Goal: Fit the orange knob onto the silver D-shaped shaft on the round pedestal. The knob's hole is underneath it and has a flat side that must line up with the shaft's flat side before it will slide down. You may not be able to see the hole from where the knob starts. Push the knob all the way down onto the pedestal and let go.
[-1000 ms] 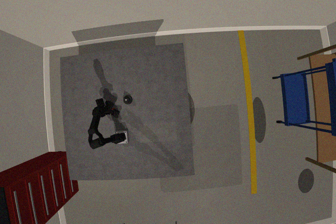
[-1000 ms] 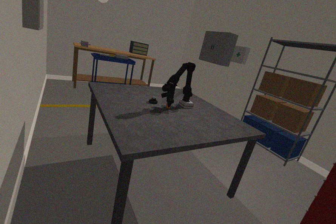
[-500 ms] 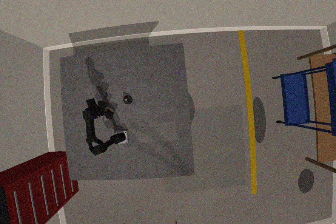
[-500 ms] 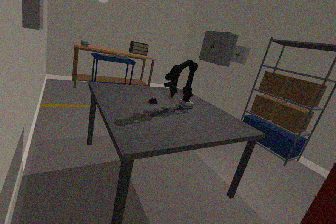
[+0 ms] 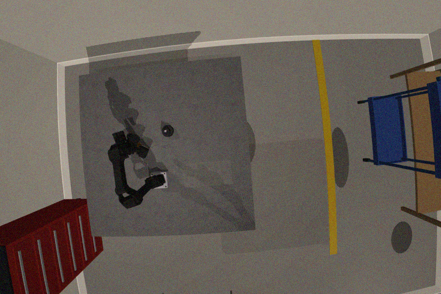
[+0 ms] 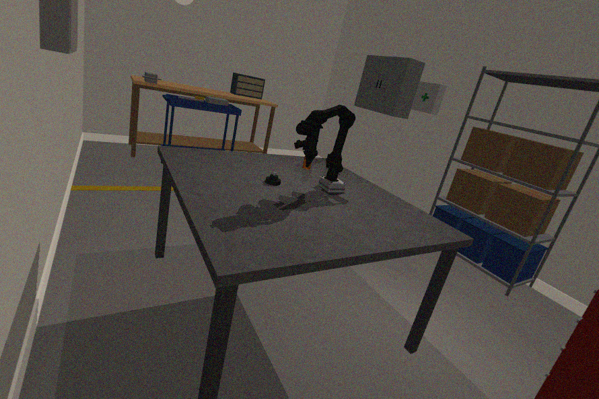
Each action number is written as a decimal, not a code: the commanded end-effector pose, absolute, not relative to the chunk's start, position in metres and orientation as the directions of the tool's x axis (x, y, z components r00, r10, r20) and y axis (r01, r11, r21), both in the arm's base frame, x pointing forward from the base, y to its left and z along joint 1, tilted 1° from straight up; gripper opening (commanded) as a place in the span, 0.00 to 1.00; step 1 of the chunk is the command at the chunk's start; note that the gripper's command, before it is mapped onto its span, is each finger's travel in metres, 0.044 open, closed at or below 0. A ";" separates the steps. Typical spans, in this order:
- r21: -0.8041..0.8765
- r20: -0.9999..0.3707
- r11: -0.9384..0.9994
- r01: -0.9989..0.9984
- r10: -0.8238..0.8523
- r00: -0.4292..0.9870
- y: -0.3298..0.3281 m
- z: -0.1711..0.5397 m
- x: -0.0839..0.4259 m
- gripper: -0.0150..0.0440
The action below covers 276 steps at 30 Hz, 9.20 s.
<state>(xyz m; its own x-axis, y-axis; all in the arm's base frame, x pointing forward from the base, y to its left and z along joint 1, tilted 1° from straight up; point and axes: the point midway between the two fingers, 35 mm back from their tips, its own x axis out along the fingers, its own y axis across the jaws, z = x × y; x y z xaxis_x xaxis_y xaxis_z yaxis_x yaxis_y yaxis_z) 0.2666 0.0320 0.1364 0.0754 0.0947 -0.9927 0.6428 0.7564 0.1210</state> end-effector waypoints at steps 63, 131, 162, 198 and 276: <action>0.866 -0.501 0.379 0.327 0.661 0.559 0.019 0.212 0.269 0.25; 0.041 -0.999 0.764 0.644 0.028 0.030 0.043 0.129 0.288 0.25; 0.016 -1.000 0.763 0.647 0.005 0.019 0.049 -0.007 0.306 0.25; 0.017 -1.000 0.763 0.647 0.005 0.020 0.049 0.073 0.305 0.97; 0.016 -1.000 0.763 0.647 0.005 0.019 0.049 0.001 0.307 0.26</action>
<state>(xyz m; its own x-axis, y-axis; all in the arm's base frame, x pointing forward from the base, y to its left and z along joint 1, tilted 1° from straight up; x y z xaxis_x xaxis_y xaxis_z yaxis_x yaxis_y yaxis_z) 0.3053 0.0495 -0.0054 0.0159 0.0070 -0.9998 0.6441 0.7648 0.0156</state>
